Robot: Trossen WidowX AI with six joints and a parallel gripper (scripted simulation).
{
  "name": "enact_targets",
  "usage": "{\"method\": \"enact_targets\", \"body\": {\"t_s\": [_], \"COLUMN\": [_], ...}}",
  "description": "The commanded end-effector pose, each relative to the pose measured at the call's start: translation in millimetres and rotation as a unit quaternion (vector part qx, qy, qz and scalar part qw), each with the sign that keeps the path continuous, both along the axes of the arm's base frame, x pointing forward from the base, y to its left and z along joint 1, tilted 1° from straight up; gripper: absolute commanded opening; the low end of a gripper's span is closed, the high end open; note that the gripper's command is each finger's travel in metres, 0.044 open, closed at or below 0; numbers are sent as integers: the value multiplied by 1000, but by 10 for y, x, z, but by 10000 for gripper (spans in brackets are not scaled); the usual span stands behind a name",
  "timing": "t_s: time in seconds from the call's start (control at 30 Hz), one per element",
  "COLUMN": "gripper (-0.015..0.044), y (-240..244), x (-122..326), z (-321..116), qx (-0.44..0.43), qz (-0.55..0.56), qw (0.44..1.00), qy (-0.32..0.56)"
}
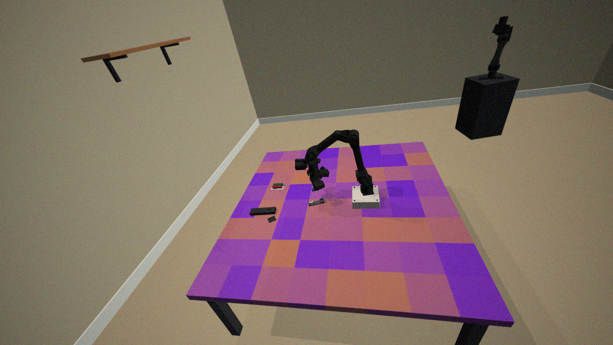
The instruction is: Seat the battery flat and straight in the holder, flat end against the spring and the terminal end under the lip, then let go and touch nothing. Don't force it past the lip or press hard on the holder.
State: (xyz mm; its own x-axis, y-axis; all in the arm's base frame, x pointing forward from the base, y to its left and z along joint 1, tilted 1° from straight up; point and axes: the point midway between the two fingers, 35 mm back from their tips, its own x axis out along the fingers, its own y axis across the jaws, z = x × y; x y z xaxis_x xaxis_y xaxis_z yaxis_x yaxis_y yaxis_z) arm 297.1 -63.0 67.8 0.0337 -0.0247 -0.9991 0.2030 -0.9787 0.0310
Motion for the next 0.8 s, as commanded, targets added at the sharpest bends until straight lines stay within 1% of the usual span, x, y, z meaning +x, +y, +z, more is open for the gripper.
{"method": "enact_targets", "body": {"t_s": [0.0,0.1,0.3,0.77], "gripper": [63,63,63,63], "y": [234,410,418,395], "x": [109,172,166,113], "z": [28,48,32,-298], "qx": [1,4,3,-11], "qz": [-37,-63,-66,-65], "qw": [999,998,998,992], "qy": [0,0,5,111]}}
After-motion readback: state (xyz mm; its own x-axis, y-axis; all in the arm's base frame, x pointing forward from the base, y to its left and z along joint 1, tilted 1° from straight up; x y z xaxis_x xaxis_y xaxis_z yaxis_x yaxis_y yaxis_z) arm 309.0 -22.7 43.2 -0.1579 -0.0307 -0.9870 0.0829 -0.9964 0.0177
